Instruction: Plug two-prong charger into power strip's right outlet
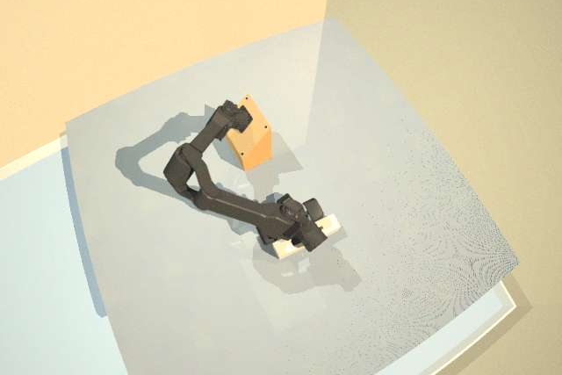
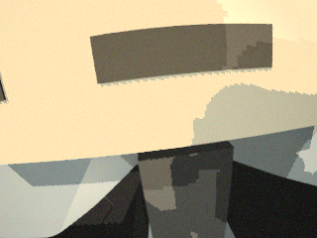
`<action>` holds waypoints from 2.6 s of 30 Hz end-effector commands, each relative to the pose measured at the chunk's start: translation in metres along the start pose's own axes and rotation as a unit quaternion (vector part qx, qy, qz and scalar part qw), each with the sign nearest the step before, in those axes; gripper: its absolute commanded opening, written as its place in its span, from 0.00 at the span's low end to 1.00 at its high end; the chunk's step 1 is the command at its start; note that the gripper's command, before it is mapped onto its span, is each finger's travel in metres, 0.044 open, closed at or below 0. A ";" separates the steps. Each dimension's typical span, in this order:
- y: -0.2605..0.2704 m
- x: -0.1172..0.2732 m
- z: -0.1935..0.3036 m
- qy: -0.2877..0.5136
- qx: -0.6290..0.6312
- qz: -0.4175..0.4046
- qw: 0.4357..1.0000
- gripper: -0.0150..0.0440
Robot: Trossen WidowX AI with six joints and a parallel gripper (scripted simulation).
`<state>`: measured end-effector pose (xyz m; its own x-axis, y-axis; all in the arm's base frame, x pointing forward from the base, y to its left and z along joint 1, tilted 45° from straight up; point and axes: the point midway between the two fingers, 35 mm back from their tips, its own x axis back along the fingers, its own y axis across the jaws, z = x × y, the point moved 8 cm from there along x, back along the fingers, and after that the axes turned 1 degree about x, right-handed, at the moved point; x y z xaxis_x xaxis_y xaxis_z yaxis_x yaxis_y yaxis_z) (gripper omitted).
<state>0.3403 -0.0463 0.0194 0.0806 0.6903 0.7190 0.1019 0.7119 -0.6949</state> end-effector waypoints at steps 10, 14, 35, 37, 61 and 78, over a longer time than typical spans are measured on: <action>-0.001 0.001 -0.006 -0.003 -0.001 0.002 1.000 0.25; -0.001 0.001 -0.008 -0.003 -0.001 0.002 1.000 0.25; -0.002 0.002 -0.016 -0.003 -0.001 0.002 1.000 0.25; -0.002 0.002 -0.017 -0.003 -0.001 0.002 1.000 0.25; -0.002 0.002 -0.019 -0.003 -0.001 0.002 1.000 0.25; -0.002 0.003 -0.017 -0.003 -0.001 0.002 1.000 0.25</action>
<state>0.3509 -0.0475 0.0202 0.0990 0.6922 0.7149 0.0803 0.7105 -0.6991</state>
